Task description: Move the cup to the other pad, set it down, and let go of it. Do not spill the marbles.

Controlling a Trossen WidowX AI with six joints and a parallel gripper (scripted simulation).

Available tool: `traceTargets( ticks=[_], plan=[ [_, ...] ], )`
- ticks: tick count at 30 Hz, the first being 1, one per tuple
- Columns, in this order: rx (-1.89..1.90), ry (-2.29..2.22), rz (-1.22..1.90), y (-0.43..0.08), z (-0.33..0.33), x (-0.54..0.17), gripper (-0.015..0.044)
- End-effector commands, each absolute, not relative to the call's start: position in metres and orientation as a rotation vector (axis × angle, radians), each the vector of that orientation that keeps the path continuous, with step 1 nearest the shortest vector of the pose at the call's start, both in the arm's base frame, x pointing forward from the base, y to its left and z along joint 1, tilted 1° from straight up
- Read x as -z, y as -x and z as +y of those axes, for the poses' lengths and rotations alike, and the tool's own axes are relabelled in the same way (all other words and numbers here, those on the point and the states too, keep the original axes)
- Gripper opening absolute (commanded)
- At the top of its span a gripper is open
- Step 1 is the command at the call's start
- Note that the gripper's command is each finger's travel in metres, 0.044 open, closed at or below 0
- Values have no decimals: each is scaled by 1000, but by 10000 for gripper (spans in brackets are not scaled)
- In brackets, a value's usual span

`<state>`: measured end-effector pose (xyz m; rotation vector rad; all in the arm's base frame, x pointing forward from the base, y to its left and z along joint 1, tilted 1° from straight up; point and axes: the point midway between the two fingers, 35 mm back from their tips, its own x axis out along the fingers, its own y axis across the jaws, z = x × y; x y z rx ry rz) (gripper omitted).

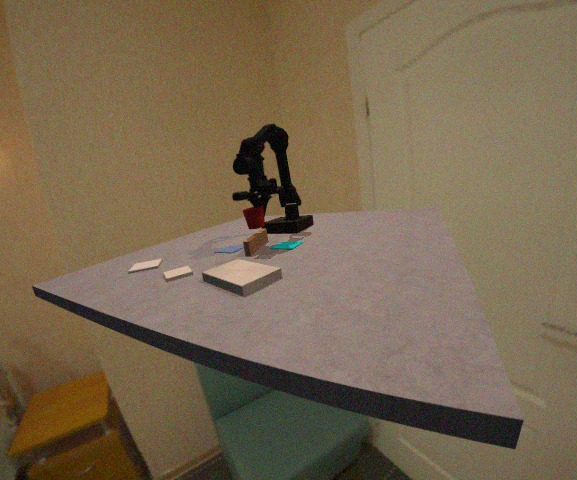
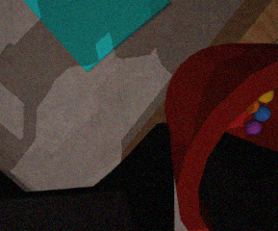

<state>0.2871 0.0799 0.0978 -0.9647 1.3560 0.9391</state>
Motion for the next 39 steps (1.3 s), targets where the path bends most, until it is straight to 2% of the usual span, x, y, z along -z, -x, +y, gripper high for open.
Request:
traceTargets(
  ticks=[1, 39],
  plan=[
    [-940, 962, 1352, -282, 89, -98, 0],
    [-945, 956, 1351, -246, 160, -100, 0]
  ],
)
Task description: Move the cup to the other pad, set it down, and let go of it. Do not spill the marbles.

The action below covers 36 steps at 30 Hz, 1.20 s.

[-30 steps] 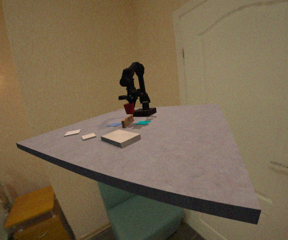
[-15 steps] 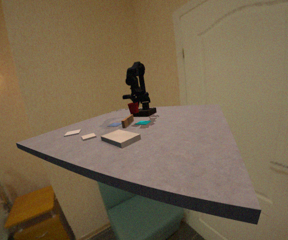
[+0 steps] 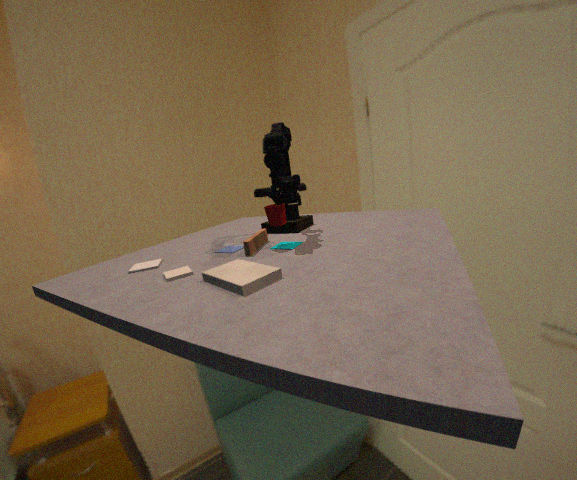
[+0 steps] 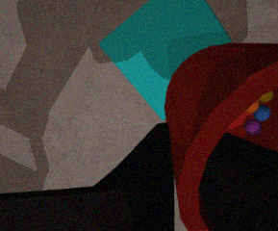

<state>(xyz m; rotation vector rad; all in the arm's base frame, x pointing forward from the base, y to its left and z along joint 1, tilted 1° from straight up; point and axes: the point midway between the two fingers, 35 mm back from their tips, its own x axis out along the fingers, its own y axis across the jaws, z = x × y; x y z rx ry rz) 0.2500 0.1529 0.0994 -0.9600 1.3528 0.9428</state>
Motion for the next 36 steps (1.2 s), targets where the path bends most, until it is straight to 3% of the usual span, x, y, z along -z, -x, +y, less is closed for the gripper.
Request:
traceTargets(
  ticks=[1, 36],
  plan=[
    [-946, 956, 1351, -245, 162, -101, 0],
    [-947, 955, 1351, -240, 174, -65, 0]
  ],
)
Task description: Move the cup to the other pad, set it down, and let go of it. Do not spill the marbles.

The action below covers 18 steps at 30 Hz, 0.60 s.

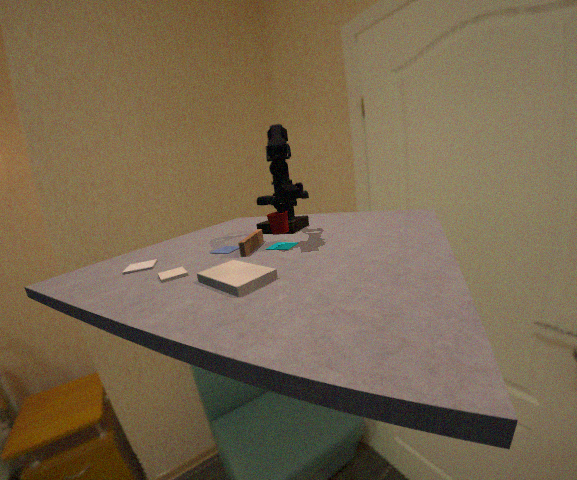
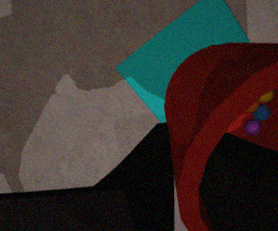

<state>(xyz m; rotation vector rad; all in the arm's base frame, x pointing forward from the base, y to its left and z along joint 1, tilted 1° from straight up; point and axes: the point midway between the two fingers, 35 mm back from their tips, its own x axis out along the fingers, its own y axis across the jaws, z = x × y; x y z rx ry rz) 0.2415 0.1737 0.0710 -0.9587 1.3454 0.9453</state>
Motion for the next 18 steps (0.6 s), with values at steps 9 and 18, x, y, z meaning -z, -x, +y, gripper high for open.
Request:
traceTargets(
  ticks=[9, 18],
  plan=[
    [-947, 955, 1351, -240, 174, -52, 0],
    [-947, 955, 1351, -240, 174, -38, 0]
  ],
)
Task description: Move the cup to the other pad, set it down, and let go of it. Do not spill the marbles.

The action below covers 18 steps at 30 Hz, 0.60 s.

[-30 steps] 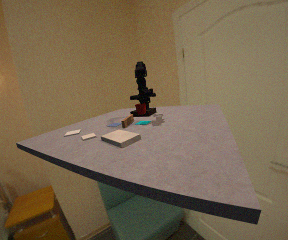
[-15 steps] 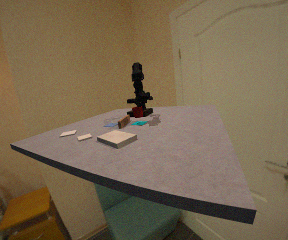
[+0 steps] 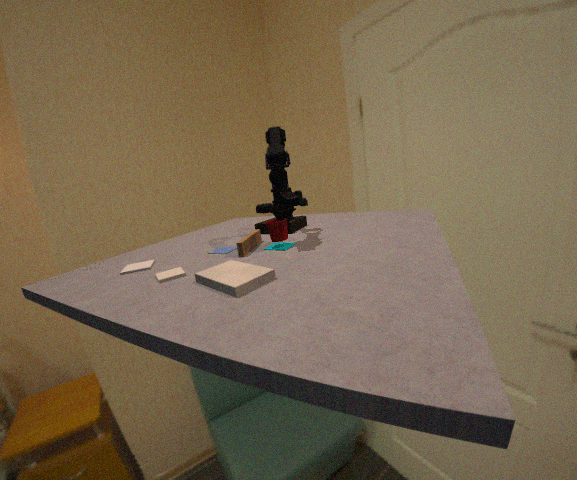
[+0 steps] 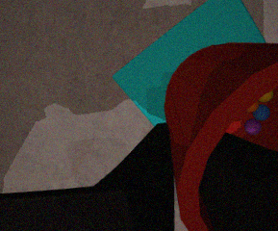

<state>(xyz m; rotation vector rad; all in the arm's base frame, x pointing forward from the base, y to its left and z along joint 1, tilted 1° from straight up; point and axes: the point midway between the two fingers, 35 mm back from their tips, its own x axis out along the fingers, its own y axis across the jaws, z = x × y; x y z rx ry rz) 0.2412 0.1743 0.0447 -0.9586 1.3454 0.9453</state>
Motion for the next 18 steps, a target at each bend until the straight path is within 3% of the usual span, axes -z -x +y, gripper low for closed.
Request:
traceTargets(
  ticks=[1, 18],
  plan=[
    [-947, 955, 1351, -239, 174, -37, 0],
    [-946, 959, 1348, -240, 174, -28, 0]
  ],
)
